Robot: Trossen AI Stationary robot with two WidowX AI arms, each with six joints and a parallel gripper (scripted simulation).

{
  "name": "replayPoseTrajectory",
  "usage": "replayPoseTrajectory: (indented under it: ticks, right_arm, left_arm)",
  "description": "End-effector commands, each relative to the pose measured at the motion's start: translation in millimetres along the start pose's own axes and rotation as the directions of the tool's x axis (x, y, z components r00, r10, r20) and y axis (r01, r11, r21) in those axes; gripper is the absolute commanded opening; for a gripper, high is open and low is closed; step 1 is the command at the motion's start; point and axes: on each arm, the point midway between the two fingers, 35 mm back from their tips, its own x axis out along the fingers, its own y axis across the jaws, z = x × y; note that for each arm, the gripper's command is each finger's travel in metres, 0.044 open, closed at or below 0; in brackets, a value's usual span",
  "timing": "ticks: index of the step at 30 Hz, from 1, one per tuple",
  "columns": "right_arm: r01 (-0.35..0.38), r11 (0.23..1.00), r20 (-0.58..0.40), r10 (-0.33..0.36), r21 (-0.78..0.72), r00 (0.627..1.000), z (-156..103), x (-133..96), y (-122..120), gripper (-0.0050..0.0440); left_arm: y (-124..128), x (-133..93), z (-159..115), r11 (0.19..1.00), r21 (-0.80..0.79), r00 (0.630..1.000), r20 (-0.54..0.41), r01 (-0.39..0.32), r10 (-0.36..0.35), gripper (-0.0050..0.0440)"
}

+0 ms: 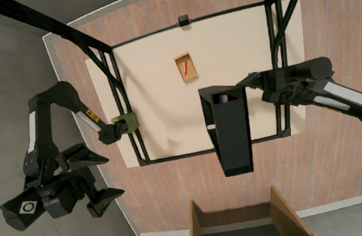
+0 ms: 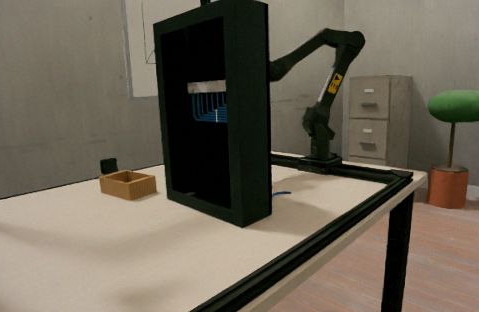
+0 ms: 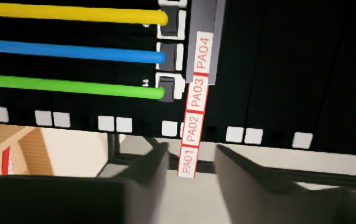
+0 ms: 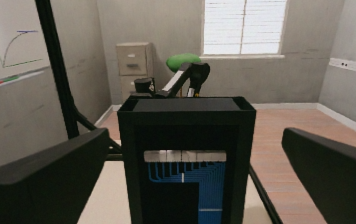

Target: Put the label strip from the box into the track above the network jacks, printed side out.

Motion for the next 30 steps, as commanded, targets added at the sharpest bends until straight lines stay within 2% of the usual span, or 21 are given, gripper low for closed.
replayPoseTrajectory:
  ticks: [1, 6, 8, 12, 13, 16, 19, 23, 25, 30]
  right_arm:
    - [0.0, 1.0, 0.001, 0.0, -0.013, 1.0, 5, 0, 1, 0.044]
    - [0.0, 1.0, 0.001, 0.0, -0.013, 1.0, 5, 0, 1, 0.044]
    - [0.0, 1.0, 0.001, 0.0, -0.013, 1.0, 5, 0, 1, 0.044]
    - [0.0, 1.0, 0.001, 0.0, -0.013, 1.0, 5, 0, 1, 0.044]
    - [0.0, 1.0, 0.001, 0.0, -0.013, 1.0, 5, 0, 1, 0.044]
    - [0.0, 1.0, 0.001, 0.0, -0.013, 1.0, 5, 0, 1, 0.044]
    - [0.0, 1.0, 0.001, 0.0, -0.013, 1.0, 5, 0, 1, 0.044]
    - [0.0, 1.0, 0.001, 0.0, -0.013, 1.0, 5, 0, 1, 0.044]
    - [0.0, 1.0, 0.001, 0.0, -0.013, 1.0, 5, 0, 1, 0.044]
    - [0.0, 1.0, 0.001, 0.0, -0.013, 1.0, 5, 0, 1, 0.044]
  left_arm:
    - [-6, -1, 0, 1.0, -0.01, 1.0, -0.001, 0.013, -0.013, 0.0216]
    - [-6, -1, 0, 1.0, -0.01, 1.0, -0.001, 0.013, -0.013, 0.0336]
    - [-6, -1, 0, 1.0, -0.01, 1.0, -0.001, 0.013, -0.013, 0.0336]
    - [-2, -5, 3, 1.0, -0.004, 1.0, 0.0, 0.007, -0.007, 0.0432]
    - [-2, -10, 6, 1.0, -0.004, 1.0, 0.0, 0.006, -0.006, 0.044]
    - [0, -24, 15, 1.0, -0.001, 1.0, 0.0, 0.006, -0.006, 0.044]
    - [1, -27, 17, 1.0, 0.0, 1.0, -0.001, 0.006, -0.006, 0.044]
    - [-3, -25, 16, 1.0, -0.007, 1.0, -0.002, 0.011, -0.011, 0.0344]
    - [-3, -25, 16, 1.0, -0.007, 1.0, -0.002, 0.011, -0.011, 0.0344]
    - [-3, -25, 16, 1.0, -0.007, 1.0, -0.002, 0.011, -0.011, 0.0224]
